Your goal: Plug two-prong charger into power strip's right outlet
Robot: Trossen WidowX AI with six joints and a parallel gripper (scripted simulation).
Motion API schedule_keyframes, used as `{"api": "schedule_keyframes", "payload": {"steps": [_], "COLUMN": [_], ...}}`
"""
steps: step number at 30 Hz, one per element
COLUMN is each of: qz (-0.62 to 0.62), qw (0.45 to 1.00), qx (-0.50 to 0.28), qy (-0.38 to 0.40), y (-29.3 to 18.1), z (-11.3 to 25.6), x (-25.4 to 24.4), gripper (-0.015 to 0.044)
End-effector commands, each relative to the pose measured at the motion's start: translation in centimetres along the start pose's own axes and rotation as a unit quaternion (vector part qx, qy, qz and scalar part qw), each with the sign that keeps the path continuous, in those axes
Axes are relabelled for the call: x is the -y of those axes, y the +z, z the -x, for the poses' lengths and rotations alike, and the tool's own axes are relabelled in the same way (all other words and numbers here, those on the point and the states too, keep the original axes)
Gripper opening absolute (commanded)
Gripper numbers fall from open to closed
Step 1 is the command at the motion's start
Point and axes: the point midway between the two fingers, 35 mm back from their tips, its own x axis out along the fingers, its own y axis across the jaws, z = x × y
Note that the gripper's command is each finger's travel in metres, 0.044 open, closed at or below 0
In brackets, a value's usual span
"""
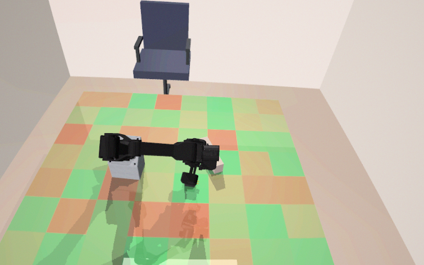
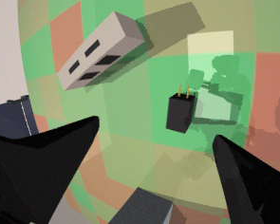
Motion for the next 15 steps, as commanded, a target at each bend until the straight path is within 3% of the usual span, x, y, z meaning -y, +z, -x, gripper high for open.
{"api": "schedule_keyframes", "payload": {"steps": [1,15], "qz": [0.005,0.027], "qw": [0.999,0.985], "qx": [-0.02,-0.054], "qy": [-0.039,-0.159], "y": [-0.6,-1.9], "z": [-1.7,-5.5], "x": [-0.1,0.3], "gripper": [0.044,0.044]}}
